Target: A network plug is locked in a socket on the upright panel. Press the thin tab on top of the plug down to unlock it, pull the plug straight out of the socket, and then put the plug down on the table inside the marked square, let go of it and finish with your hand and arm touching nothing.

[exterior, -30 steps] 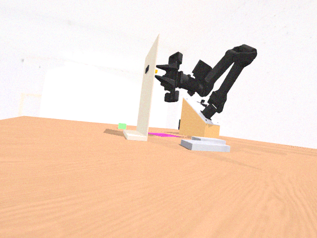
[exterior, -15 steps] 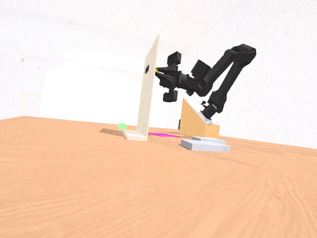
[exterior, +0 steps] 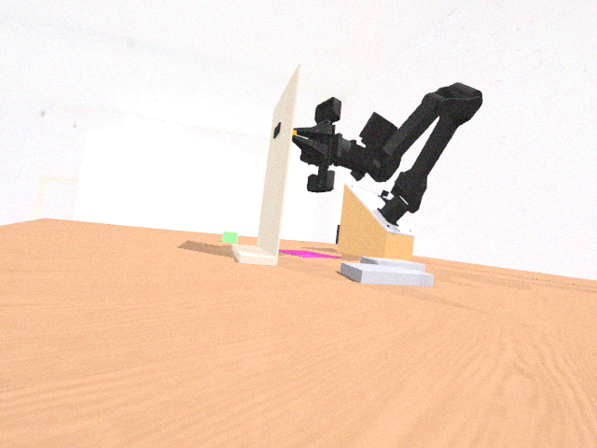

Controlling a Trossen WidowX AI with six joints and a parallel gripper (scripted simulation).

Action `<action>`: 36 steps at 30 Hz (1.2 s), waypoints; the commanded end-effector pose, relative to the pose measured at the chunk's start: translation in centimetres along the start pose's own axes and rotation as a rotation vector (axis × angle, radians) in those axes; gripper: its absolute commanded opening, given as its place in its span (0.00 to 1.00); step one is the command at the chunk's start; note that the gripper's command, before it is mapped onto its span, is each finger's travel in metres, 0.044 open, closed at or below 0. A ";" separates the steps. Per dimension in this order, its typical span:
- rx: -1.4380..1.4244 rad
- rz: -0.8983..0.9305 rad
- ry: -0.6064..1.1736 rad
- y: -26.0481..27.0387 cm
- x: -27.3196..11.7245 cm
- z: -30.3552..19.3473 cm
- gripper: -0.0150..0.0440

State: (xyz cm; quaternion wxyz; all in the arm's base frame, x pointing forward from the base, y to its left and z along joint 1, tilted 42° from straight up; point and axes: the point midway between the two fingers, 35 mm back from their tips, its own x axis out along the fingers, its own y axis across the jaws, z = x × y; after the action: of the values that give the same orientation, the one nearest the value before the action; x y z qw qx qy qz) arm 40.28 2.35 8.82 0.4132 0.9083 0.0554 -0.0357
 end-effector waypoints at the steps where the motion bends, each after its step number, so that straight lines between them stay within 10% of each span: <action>1: -0.005 -0.001 0.001 0.0 -0.3 -0.1 0.25; 36: -0.005 -0.002 0.000 0.0 -2.3 -0.6 0.25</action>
State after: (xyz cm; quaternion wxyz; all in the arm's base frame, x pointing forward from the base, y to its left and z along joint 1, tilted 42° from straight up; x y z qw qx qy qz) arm 38.24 2.71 9.23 0.4138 0.9077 0.0590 -0.0368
